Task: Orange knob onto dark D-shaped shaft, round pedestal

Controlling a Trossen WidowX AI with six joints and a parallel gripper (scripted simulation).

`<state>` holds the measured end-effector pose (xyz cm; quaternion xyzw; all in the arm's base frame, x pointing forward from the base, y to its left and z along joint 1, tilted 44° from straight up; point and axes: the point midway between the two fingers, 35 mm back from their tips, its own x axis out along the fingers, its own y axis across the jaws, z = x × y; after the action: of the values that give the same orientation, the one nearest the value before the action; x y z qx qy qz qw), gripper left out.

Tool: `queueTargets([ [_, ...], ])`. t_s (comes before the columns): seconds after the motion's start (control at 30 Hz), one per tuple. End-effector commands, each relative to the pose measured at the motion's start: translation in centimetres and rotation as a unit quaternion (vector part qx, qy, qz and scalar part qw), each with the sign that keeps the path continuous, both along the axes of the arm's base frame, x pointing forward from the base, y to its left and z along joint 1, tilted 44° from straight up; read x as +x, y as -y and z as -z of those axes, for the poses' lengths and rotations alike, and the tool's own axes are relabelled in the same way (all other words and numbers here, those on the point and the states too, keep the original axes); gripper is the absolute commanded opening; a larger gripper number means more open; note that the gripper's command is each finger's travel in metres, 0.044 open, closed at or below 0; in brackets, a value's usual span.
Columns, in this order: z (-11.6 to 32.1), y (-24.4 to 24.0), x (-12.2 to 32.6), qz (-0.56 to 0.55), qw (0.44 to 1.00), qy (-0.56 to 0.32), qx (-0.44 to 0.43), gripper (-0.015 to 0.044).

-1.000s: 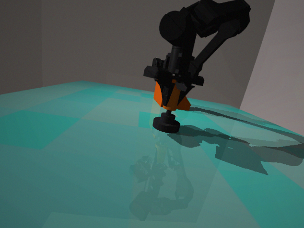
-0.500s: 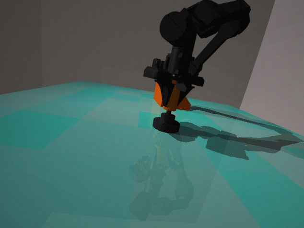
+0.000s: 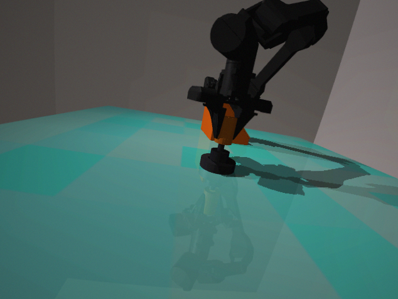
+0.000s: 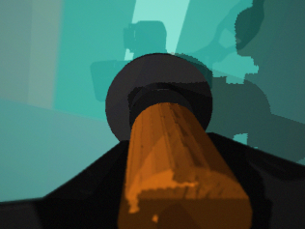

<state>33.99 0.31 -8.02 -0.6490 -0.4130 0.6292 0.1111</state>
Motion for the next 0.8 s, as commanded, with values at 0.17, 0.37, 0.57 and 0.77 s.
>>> queueTargets([
  [0.17,0.36,0.0,-0.06,0.011,1.0,-0.008,-0.002,0.0],
  [0.37,0.26,-0.08,-0.07,0.011,1.0,-0.008,-0.002,0.0],
  [0.57,-0.05,0.05,-0.04,0.011,1.0,-0.008,-0.002,0.0],
  [0.77,-0.24,0.05,0.03,0.032,0.999,-0.028,-0.005,0.0],
])
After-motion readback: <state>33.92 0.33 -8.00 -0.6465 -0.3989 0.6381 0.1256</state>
